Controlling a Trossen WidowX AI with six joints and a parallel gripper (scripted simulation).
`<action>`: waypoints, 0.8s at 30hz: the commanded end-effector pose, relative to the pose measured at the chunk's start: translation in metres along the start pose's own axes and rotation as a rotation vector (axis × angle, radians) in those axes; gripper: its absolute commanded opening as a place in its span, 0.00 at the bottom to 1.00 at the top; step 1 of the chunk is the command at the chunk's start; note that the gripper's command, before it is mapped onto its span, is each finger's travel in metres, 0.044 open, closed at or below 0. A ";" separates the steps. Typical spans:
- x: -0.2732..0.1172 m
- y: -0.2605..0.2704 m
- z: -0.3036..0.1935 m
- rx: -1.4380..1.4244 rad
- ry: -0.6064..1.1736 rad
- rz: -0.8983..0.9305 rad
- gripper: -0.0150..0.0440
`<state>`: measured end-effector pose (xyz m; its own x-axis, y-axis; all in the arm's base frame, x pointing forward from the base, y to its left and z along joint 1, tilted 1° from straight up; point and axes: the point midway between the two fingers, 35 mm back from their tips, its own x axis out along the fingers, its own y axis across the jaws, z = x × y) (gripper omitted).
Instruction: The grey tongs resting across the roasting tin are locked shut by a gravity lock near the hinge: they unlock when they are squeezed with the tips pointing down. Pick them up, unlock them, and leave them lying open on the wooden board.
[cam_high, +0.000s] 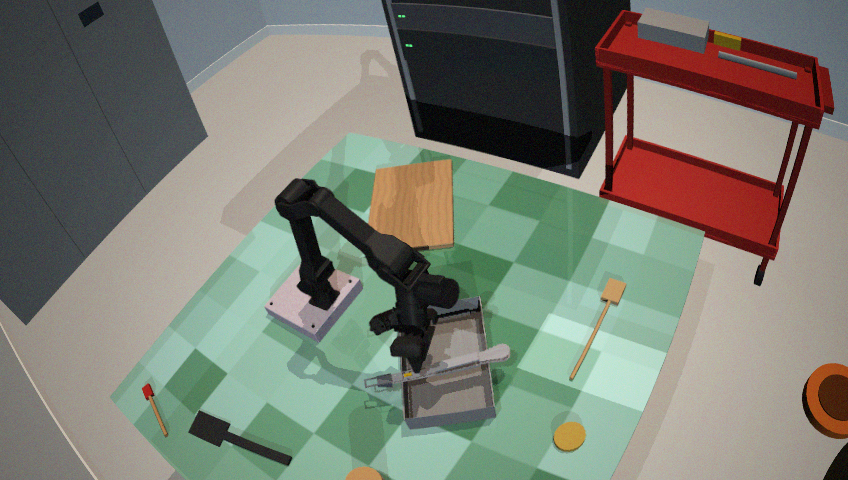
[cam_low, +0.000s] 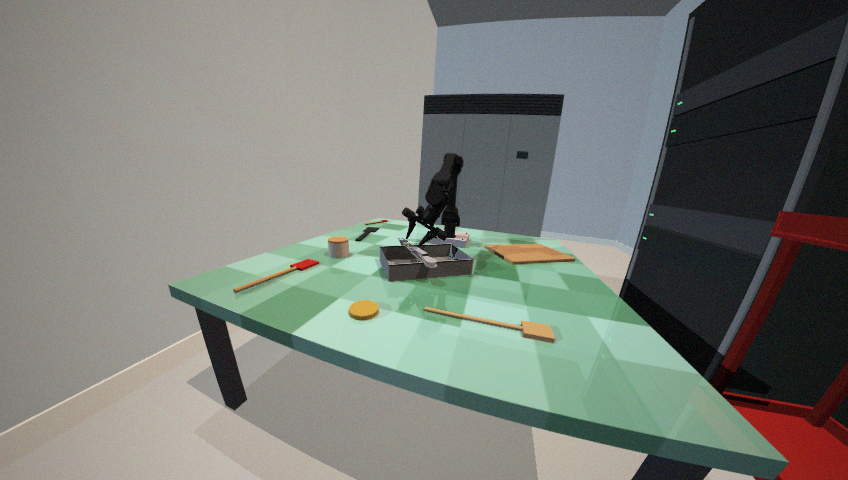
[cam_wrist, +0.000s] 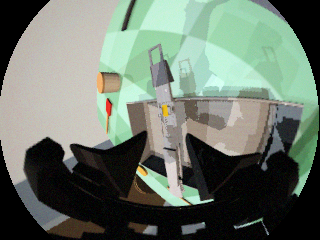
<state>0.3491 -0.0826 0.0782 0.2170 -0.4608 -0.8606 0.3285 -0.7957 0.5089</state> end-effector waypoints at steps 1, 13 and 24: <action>0.008 -0.002 0.001 -0.008 -0.005 -0.006 0.69; 0.028 -0.002 0.001 -0.008 -0.005 -0.005 0.69; 0.046 -0.002 0.003 -0.009 -0.006 -0.004 0.69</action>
<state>0.3569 -0.1019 0.0444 0.2169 -0.4652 -0.8582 0.3277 -0.7935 0.5129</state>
